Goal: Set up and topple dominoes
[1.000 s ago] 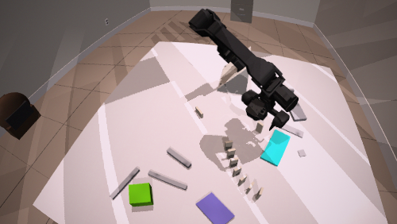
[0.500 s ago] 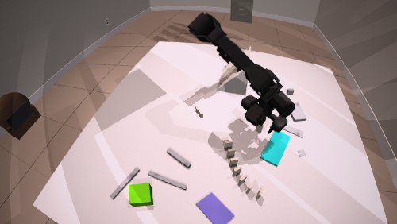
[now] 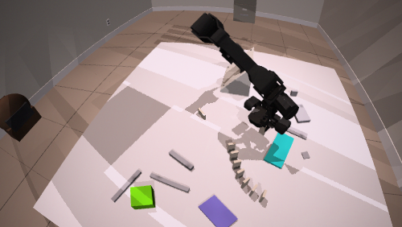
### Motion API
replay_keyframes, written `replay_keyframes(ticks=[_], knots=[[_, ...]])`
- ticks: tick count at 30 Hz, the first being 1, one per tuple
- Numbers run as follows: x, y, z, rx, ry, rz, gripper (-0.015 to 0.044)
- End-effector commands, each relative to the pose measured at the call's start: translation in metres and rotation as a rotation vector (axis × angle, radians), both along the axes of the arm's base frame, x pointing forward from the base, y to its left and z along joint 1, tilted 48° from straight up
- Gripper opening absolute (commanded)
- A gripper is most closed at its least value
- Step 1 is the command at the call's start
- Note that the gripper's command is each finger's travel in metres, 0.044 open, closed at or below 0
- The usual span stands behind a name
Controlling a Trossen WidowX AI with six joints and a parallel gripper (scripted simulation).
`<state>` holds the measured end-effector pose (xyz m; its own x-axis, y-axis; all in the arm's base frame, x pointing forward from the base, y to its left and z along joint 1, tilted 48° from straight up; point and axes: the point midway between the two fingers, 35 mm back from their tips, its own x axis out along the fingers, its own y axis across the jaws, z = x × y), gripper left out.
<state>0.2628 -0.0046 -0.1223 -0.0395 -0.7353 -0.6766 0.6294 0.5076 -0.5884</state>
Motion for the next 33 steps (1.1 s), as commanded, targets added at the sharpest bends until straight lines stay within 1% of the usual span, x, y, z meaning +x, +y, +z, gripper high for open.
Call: replay_keyframes(ticks=[1, 6, 8, 14, 16, 23, 25, 33], knots=[[0.000, -0.001, 0.000, -0.004, 0.003, 0.006, 0.0107], [0.000, -0.001, 0.000, -0.004, 0.003, 0.006, 0.0107], [0.003, 0.008, 0.006, 0.000, 0.003, 0.007, 0.0107], [0.009, 0.084, 0.072, 0.011, 0.001, 0.003, 0.0107], [0.006, 0.100, 0.089, 0.008, 0.001, 0.001, 0.0107], [0.006, 0.101, 0.093, 0.008, 0.009, 0.008, 0.0107], [0.014, 0.096, 0.100, 0.014, 0.075, 0.070, 0.0107], [0.053, 0.049, 0.150, 0.035, 0.488, 0.460, 0.0107]])
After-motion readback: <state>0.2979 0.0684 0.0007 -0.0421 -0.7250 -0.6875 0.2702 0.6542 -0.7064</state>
